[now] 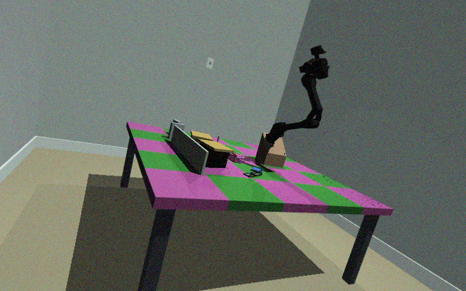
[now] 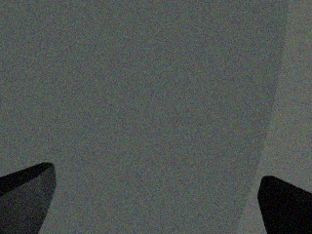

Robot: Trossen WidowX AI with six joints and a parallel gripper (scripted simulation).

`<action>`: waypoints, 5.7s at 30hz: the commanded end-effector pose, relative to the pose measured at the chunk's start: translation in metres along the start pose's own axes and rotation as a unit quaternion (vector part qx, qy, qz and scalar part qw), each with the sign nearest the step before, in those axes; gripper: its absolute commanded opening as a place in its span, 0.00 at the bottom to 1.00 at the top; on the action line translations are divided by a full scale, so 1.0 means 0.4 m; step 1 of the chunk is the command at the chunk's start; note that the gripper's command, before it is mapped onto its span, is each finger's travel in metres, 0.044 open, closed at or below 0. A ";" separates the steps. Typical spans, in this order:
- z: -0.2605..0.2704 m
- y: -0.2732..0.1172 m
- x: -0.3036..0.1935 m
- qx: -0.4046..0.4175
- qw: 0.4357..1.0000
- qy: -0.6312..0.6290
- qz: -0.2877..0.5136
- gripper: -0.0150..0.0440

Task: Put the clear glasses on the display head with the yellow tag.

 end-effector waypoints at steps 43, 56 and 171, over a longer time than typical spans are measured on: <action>-0.217 -0.582 0.800 -0.705 0.372 -0.599 -0.075 0.59; 0.013 -0.877 0.989 -0.850 -0.043 -0.523 -0.043 0.59; 0.502 -1.139 1.052 -0.866 -0.444 -0.213 -0.087 0.25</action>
Point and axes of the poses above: the point midway between the two fingers, 35 mm back from their tips, its own y axis out along the fingers, its own z axis across the jaws, x = y × z, the point moved 8 cm from there along -y, back along the fingers, and after that the axes turned 1 degree about -y, right-handed, at the moved point
